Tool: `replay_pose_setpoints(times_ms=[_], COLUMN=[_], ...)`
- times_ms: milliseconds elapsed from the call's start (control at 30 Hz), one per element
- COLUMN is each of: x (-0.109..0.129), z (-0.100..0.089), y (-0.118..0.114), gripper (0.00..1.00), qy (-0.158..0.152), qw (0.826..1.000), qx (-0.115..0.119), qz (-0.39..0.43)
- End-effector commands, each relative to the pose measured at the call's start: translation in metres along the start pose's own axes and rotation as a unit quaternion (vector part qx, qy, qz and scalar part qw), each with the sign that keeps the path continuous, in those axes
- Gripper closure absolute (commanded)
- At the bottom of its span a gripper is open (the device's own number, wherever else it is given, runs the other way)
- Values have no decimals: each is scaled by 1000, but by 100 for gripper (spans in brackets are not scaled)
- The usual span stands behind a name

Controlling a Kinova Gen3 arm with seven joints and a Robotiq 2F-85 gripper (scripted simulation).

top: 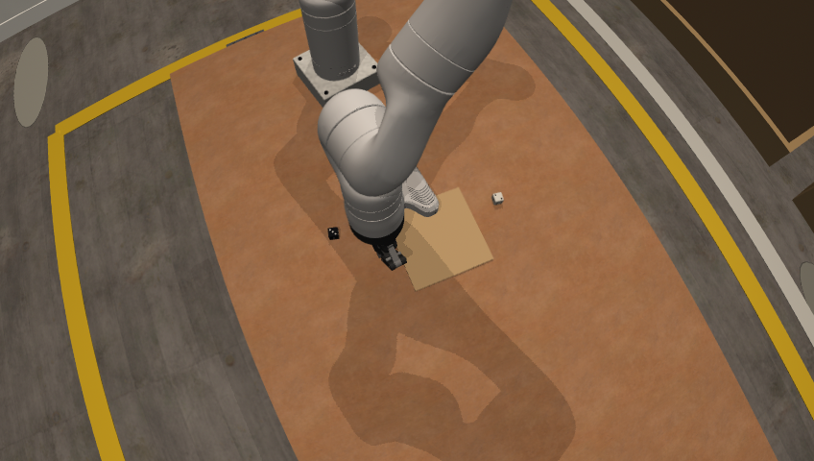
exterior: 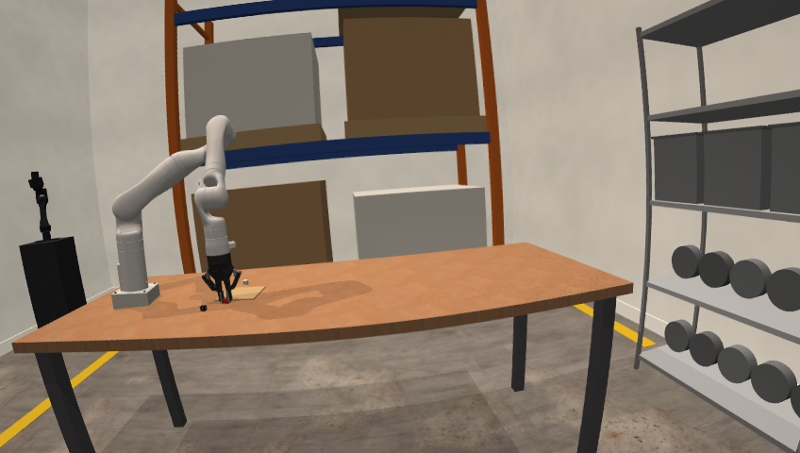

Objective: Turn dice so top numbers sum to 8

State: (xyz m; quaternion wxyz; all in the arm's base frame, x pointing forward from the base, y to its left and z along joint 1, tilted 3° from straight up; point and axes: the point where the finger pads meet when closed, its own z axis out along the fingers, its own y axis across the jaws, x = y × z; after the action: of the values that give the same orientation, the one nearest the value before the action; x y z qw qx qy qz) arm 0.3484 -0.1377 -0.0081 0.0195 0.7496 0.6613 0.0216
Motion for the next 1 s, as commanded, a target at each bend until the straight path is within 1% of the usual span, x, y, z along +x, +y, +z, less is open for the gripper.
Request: replay_pose_setpoints(times_ms=[0,433,633,700,833,967], x=[0,0,0,0,0,0], z=[0,-1,-10,-10,-24,-43], y=[0,0,0,0,0,0], gripper=[89,89,89,89,89,89], qy=[0,0,0,0,0,0], qw=[1000,1000,1000,1000,1000,1000], qx=[-1,-1,-1,-1,-1,-1], qz=[0,0,0,0,0,0])
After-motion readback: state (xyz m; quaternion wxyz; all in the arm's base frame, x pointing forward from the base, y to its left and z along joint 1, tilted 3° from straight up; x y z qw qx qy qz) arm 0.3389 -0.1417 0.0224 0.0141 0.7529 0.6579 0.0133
